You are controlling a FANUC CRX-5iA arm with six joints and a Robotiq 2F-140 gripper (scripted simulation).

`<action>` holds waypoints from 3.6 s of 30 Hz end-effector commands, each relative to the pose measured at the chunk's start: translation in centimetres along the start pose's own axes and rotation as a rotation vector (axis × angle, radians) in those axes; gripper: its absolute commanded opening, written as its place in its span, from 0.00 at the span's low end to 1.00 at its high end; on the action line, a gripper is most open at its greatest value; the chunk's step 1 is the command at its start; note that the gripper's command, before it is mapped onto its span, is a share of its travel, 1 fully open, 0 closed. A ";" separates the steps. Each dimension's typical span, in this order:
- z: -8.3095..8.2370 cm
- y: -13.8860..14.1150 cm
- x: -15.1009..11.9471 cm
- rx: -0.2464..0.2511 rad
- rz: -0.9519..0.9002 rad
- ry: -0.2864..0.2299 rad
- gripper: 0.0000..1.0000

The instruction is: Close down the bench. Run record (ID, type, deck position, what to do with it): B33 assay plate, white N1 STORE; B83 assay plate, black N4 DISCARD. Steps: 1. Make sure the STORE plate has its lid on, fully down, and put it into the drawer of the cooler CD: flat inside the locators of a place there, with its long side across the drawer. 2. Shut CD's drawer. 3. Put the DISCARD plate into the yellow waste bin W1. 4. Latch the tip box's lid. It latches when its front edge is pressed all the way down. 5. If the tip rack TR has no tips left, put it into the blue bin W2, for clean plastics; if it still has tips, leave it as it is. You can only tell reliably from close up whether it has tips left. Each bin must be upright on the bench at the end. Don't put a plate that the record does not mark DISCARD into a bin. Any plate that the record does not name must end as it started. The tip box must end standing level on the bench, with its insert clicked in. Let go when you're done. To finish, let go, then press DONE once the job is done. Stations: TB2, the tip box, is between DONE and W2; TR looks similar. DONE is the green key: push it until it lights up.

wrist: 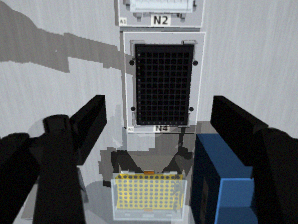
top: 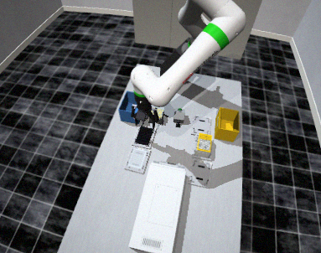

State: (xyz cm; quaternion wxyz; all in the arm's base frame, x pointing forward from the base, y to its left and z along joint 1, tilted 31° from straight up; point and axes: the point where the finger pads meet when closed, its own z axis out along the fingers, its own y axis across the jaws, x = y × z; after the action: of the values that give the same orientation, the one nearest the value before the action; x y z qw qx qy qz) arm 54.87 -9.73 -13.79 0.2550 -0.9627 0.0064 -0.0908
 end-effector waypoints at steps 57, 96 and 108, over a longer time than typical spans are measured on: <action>5.1 1.3 -0.5 -0.001 -0.001 0.002 0.70; 9.8 1.3 -0.5 -0.001 -0.001 0.002 0.70; 10.6 1.3 -0.5 -0.001 -0.001 0.002 0.70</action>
State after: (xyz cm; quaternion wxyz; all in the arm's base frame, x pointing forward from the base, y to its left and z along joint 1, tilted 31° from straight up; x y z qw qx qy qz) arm 56.21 -5.60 -23.64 0.2548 -0.9627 0.0061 -0.0910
